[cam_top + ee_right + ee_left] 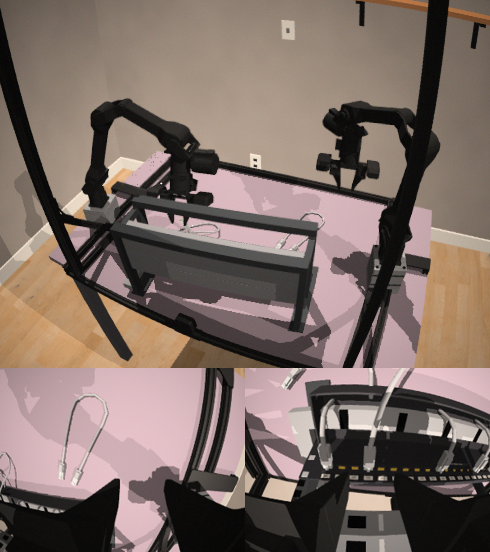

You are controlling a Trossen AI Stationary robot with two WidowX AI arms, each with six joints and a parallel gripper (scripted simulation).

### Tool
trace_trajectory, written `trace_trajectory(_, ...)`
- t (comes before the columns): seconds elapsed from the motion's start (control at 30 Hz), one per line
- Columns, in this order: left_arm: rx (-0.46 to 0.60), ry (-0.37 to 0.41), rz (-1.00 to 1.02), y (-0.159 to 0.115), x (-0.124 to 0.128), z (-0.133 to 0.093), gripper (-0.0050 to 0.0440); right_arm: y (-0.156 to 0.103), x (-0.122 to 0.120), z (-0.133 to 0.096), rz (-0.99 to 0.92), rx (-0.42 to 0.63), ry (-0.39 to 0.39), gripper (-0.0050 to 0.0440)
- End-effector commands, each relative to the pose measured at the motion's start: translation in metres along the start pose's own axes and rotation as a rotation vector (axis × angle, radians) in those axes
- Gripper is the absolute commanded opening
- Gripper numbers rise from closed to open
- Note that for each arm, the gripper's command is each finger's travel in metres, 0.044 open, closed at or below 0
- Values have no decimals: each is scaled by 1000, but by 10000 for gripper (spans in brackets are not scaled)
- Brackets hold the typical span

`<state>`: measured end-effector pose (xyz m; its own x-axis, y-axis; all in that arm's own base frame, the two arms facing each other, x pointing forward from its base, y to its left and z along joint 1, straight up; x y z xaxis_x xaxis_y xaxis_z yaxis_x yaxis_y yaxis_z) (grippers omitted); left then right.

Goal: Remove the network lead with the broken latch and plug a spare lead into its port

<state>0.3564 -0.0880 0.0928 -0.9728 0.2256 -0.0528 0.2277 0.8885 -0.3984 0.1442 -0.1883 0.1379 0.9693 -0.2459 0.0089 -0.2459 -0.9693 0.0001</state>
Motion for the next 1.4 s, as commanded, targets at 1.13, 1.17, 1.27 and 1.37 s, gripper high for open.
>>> trace_trajectory(1.13,-102,17,4,30,41,-38,176,0,0,0,0,0,0,176)
trace_trajectory(1.17,-102,17,4,30,41,-38,176,0,0,0,0,0,0,176)
trace_trajectory(1.27,-102,17,4,30,41,-38,176,0,0,0,0,0,0,176)
trace_trajectory(1.37,-201,29,9,60,82,-66,176,0,0,0,0,0,0,176)
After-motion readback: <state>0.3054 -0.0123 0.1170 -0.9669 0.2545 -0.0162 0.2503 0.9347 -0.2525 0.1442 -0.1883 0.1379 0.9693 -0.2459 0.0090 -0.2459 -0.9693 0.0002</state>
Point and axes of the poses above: on each arm, the point midway between the two fingers, 35 mm back from their tips, its own z axis out along the fingers, its own x axis across the jaws, y = z × x, the point moved 2 cm from there along -z, back along the fingers, and after that the axes turned 9 degrees about z, right-handed, at the moved point
